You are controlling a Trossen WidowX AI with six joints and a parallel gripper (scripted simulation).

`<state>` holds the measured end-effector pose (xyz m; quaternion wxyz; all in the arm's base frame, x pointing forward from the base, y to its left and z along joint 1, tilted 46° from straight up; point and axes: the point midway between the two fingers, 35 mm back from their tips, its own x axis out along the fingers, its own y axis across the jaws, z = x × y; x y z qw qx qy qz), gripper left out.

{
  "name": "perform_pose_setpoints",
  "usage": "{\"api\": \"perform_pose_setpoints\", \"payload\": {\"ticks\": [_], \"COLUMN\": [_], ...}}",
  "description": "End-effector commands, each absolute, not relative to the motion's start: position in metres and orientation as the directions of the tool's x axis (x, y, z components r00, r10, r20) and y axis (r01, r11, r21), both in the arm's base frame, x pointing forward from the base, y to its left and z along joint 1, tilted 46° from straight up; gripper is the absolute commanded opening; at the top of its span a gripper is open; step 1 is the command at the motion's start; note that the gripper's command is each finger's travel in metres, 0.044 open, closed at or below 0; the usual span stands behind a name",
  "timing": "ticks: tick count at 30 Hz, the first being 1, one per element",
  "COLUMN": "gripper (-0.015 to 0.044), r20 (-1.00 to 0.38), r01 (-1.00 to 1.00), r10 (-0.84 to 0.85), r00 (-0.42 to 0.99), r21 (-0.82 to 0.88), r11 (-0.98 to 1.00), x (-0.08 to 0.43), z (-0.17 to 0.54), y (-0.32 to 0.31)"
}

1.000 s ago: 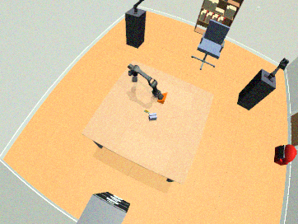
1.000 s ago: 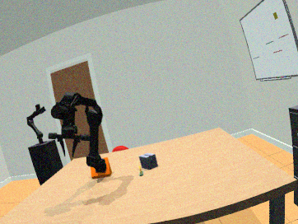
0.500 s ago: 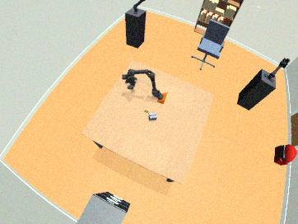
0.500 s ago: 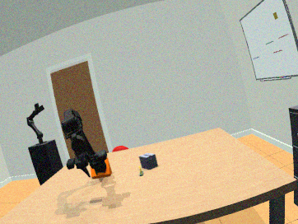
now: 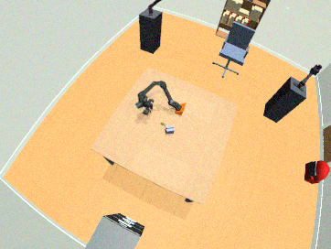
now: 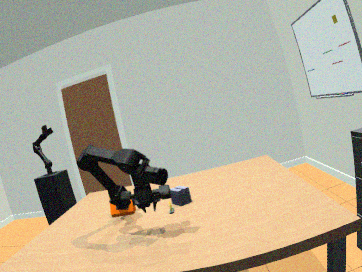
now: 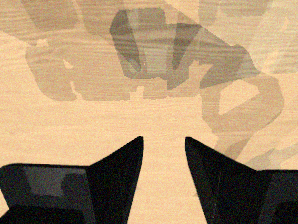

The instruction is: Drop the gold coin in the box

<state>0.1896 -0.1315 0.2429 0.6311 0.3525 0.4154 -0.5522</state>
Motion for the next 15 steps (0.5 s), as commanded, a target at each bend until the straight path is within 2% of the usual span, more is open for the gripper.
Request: {"api": "perform_pose_setpoints", "payload": {"ticks": [1, 8, 15], "gripper": [0.0161, 0.0161, 0.0161], "r20": [-0.896, -0.829, -0.715], "r01": [0.988, 0.986, 0.989], "r10": [-0.443, -0.56, -0.691], "r00": [-0.012, -0.009, 0.11], "r21": [-0.079, -0.099, 0.008], "r11": [0.134, 0.13, 0.149], "x": [0.219, 0.237, 0.231], "z": [0.209, 0.172, 0.144], "y": [-0.091, -0.028, 0.032]}}
